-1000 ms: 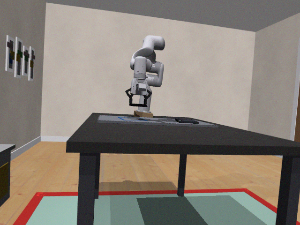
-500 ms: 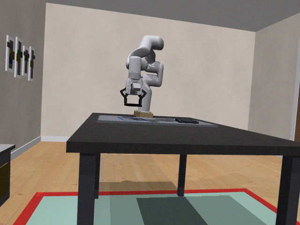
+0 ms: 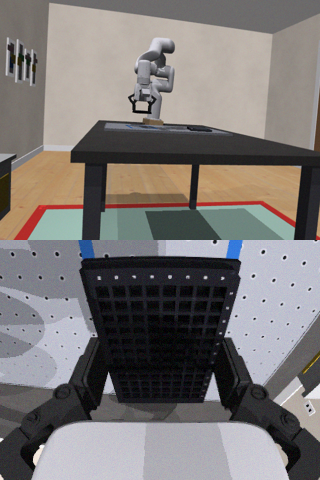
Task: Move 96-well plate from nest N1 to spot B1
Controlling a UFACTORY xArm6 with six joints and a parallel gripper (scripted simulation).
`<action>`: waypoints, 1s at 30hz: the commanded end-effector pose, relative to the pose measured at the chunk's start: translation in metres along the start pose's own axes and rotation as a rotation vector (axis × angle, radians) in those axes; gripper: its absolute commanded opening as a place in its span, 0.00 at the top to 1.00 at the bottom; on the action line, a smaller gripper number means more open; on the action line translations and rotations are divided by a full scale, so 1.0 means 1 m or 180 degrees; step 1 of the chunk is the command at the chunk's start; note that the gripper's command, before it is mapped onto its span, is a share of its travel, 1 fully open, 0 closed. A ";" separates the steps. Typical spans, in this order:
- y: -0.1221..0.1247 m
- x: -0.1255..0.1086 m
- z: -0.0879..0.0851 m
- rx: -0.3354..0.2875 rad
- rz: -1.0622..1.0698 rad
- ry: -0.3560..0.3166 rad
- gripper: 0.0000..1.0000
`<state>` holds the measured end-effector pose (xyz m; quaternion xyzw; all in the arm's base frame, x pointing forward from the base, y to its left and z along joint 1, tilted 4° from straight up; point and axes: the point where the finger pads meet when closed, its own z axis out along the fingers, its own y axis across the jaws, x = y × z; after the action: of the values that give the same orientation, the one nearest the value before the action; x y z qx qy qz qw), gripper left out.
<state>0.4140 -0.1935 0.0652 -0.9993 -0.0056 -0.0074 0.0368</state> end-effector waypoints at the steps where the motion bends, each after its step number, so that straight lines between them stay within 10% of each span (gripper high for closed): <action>1: 0.000 0.001 -0.002 -0.0007 0.0000 0.0013 1.00; 30: 0.000 0.002 0.020 -0.0006 0.0000 0.0012 1.00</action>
<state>0.4143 -0.1914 0.0479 -0.9993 -0.0056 -0.0074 0.0368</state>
